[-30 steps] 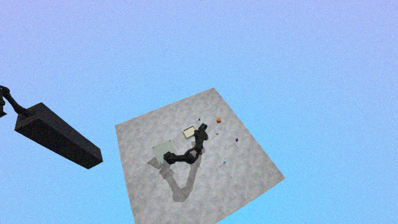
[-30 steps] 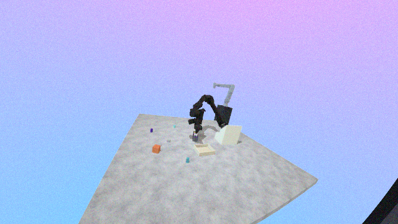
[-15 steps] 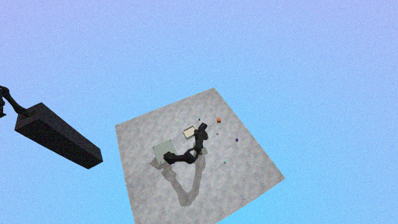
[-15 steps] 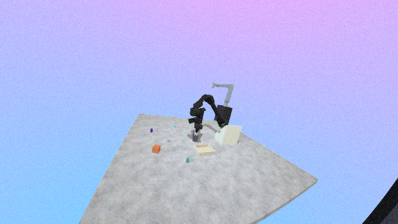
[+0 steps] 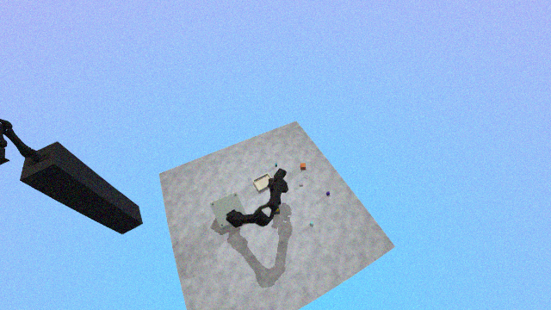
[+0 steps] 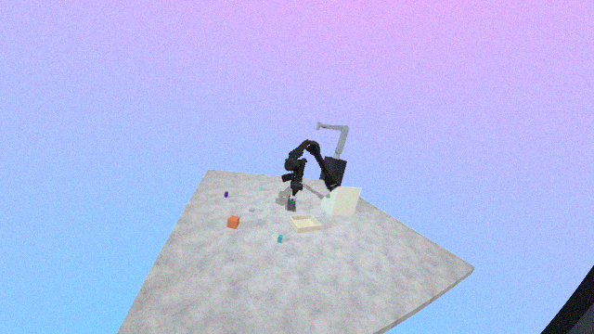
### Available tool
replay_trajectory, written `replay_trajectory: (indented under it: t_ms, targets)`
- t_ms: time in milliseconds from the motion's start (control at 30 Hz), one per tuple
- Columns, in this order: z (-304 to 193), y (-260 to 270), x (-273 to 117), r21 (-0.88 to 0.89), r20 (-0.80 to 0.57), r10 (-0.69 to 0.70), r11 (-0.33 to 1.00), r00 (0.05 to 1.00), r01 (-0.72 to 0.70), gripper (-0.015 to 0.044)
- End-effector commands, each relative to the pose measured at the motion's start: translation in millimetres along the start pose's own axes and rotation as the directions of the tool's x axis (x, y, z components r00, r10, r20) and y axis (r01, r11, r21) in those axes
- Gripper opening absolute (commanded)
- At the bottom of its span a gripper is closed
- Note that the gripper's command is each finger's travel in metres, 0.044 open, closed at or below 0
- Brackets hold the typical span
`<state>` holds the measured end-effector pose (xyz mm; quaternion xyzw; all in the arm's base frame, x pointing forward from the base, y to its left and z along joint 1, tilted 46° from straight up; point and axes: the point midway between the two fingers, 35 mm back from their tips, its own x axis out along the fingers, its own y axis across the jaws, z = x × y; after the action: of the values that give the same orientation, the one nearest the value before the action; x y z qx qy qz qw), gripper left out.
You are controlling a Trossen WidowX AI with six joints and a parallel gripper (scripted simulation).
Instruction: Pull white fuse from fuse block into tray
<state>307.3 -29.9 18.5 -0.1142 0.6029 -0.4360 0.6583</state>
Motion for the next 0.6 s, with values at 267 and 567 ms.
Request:
replay_trajectory:
  t_ms: [267, 567]
  targets:
    - [-1, 3, -14, 0.006, -0.005, 0.004, 1.000, 1.000, -0.004, 0.0000]
    - [-11, 52, -19, 0.004, -0.006, 0.015, 1.000, 1.000, -0.014, 0.0000]
